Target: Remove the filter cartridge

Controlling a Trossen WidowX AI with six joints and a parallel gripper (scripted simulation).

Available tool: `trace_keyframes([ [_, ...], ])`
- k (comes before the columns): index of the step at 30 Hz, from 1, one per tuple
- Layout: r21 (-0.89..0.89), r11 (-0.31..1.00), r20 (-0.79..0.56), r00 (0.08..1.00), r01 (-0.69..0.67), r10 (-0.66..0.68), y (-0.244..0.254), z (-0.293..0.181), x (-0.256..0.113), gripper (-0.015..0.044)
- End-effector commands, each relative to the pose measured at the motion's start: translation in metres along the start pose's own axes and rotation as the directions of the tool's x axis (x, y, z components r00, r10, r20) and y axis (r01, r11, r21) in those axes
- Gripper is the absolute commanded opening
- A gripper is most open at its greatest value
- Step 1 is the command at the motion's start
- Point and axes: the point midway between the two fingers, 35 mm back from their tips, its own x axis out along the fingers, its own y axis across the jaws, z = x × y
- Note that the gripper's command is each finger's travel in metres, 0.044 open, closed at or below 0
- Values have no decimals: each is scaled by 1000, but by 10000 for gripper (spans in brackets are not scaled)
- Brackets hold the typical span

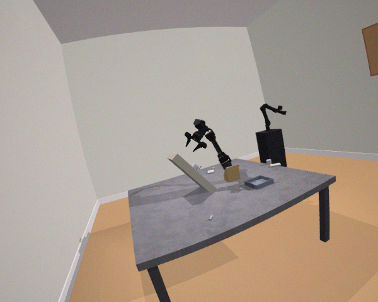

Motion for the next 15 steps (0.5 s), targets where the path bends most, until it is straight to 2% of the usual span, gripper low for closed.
trace_keyframes([
  [1,474,877,-96,985,-85,147,38,-24,22,305],
  [5,729,683,-160,959,-45,234,60,-42,32,305],
  [8,823,568,-196,940,3,279,72,-52,35,305],
  [15,845,534,-201,937,19,286,73,-54,36,305],
])
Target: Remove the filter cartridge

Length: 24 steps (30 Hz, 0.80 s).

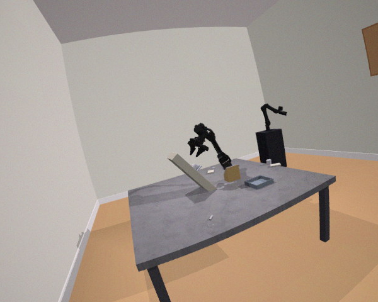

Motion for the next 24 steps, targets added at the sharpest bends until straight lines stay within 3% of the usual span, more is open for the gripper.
trace_keyframes([
  [1,406,914,-157,986,18,51,11,-37,20,305],
  [24,406,914,-157,986,16,53,13,-39,42,305],
])
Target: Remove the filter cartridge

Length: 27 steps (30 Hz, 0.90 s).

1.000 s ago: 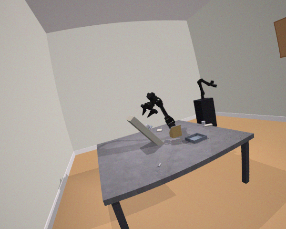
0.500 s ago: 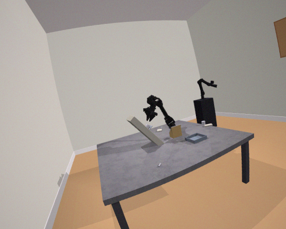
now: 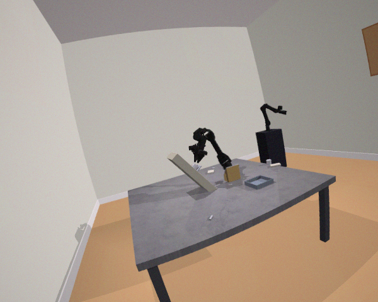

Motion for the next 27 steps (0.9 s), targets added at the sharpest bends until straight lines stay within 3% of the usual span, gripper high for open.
trace_keyframes([
  [1,-3,1000,-4,1000,0,0,0,-1,8,305],
  [20,-3,1000,-2,1000,3,-3,-2,-1,35,305],
  [27,2,1000,-3,1000,-1,1,-1,-1,31,258],
])
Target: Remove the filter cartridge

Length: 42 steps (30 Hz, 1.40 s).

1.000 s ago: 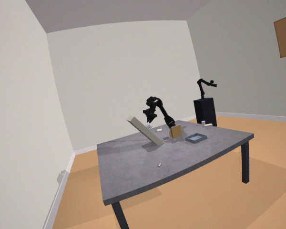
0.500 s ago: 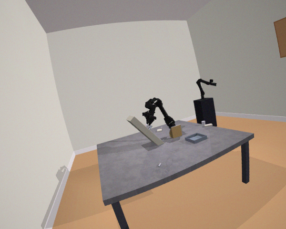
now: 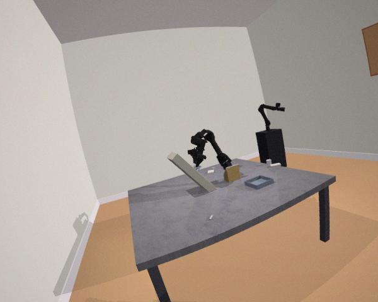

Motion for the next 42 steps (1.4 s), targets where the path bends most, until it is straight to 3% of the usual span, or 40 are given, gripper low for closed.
trace_keyframes([
  [1,1,1000,-1,1000,0,0,0,0,0,251],
  [12,1,1000,-1,1000,0,0,0,0,0,178],
  [19,0,1000,0,1000,2,-2,0,8,-4,0],
  [26,-2,1000,2,1000,5,-5,0,23,-14,0],
  [42,-4,1000,-1,1000,2,-2,2,28,-90,0],
])
